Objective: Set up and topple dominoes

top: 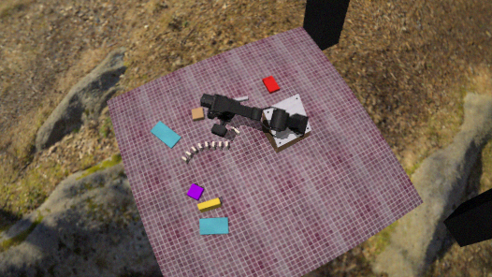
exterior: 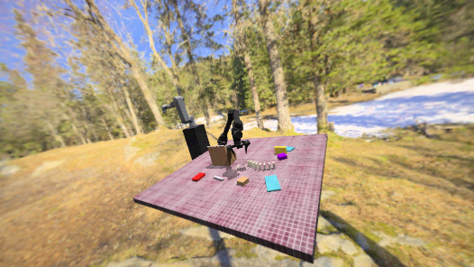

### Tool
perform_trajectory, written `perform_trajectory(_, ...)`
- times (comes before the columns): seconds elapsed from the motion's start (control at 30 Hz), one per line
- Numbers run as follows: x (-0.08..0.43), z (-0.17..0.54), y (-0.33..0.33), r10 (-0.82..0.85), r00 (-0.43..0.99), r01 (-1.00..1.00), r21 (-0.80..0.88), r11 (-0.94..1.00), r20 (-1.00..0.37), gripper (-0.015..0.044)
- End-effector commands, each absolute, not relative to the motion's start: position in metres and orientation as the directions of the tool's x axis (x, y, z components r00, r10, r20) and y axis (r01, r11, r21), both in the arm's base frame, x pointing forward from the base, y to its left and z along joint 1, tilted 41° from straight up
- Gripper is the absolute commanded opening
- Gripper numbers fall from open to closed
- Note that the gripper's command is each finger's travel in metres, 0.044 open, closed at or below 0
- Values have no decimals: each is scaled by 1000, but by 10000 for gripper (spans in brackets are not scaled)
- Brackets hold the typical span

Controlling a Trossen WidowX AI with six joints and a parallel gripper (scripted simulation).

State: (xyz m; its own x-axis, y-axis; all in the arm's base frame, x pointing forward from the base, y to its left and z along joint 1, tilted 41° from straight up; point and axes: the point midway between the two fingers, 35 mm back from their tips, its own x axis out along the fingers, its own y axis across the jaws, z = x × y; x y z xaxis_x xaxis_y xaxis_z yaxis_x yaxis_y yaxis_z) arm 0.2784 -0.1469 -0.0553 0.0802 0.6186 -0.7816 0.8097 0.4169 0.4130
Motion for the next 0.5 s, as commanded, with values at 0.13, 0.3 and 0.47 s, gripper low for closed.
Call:
perform_trajectory(0.13,241,-99,-142,631,66,951,241,196,-773,440)
perform_trajectory(0.3,242,-105,-138,631,66,951,241,196,-773,440)
perform_trajectory(0.47,244,-145,-105,633,67,950,243,195,-771,440)
